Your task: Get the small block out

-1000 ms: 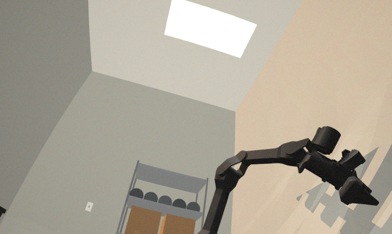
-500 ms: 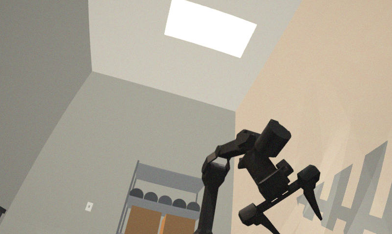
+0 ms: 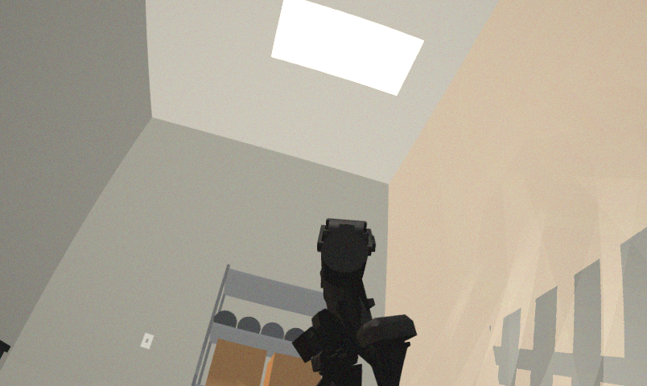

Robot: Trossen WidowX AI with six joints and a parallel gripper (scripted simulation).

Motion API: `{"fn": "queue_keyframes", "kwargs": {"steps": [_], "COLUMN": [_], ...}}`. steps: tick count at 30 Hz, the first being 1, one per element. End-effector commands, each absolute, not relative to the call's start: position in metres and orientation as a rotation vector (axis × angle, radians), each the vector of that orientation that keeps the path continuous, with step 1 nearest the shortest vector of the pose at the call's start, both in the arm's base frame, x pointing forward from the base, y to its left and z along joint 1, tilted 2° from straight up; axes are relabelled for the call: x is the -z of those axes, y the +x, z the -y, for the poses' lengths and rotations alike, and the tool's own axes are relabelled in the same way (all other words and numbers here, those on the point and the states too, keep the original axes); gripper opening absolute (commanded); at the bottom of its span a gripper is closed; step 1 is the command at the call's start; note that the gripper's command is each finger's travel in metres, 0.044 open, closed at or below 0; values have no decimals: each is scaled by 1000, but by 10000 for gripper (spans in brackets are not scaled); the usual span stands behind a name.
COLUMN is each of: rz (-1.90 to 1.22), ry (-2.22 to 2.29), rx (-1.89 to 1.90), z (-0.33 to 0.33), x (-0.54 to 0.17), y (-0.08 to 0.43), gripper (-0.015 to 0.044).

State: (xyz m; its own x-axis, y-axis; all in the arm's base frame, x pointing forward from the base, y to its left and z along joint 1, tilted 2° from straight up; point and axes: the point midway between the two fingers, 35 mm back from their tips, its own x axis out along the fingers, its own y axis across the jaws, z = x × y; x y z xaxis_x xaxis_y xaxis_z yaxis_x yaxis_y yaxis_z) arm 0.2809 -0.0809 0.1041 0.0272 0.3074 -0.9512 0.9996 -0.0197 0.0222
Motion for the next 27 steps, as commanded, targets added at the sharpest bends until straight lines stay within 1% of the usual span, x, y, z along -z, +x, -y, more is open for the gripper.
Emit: {"fn": "queue_keyframes", "kwargs": {"steps": [1,27], "rz": [-1413,-1413], "ry": [1464,1463], "rx": [1061,1061], "z": [81,88], "x": [-102,-60], "y": [277,276], "gripper": [400,400]}}
